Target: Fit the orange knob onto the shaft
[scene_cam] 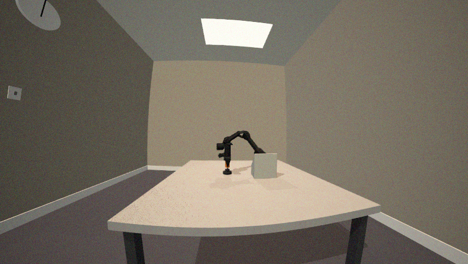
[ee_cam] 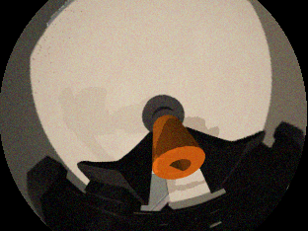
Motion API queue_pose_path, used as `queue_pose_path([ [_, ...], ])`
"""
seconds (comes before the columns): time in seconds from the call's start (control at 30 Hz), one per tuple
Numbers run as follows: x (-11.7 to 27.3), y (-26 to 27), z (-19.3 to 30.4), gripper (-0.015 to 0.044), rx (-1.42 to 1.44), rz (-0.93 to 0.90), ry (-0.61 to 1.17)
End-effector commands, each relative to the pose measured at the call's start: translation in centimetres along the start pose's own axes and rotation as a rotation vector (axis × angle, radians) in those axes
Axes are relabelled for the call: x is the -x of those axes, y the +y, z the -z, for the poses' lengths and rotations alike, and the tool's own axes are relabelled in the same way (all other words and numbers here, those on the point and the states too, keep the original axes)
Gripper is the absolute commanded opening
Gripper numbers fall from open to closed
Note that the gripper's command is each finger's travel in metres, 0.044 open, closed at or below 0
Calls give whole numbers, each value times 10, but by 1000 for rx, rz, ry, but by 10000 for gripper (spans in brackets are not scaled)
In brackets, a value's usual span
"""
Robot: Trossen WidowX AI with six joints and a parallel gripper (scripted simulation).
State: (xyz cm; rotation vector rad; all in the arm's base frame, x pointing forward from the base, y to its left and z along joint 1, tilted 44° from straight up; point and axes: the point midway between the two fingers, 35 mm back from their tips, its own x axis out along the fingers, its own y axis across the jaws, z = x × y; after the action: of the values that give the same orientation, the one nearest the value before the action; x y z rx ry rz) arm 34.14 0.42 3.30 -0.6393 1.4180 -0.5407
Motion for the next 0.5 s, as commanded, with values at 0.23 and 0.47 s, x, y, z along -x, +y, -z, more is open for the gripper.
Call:
queue_pose_path([
  [0.23, 2, 5, 0, 0, -208, -2, -8],
  [0.47, 0, 5, -1, 0, -208, -2, -8],
])
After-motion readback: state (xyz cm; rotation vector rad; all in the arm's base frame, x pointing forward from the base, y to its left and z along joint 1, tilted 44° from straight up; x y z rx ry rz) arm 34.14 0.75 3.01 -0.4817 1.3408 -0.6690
